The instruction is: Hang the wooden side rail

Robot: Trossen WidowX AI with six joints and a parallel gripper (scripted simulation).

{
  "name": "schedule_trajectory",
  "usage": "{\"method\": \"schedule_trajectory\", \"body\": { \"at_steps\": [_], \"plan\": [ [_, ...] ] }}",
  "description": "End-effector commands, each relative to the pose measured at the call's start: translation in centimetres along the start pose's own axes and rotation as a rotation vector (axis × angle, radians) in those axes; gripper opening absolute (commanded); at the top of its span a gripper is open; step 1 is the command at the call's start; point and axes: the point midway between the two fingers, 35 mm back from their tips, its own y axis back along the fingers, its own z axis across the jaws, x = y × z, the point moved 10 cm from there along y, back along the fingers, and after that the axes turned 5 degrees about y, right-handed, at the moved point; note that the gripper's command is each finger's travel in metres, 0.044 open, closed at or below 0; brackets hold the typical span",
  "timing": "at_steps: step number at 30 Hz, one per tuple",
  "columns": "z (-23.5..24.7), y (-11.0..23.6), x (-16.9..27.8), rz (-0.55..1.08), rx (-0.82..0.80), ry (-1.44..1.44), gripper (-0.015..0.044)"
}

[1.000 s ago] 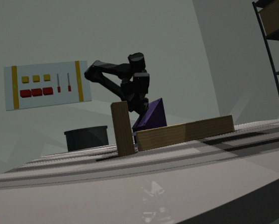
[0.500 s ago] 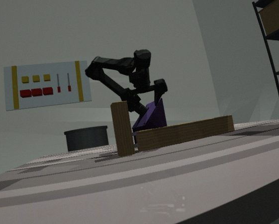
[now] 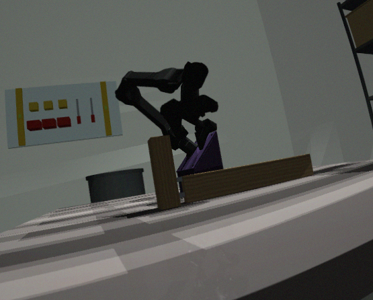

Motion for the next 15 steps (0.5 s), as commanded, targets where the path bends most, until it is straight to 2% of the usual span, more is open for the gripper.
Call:
{"method": "schedule_trajectory", "body": {
  "at_steps": [1,9,15],
  "plan": [
    [-2.0,0.1,-0.5,0.07,-0.075,0.998,0.044],
    [-3.3,0.3,-0.6,0.082,-0.158,1.628,0.044],
    [-3.5,0.3,-0.6,0.081,-0.169,1.703,0.044]
  ]
}}
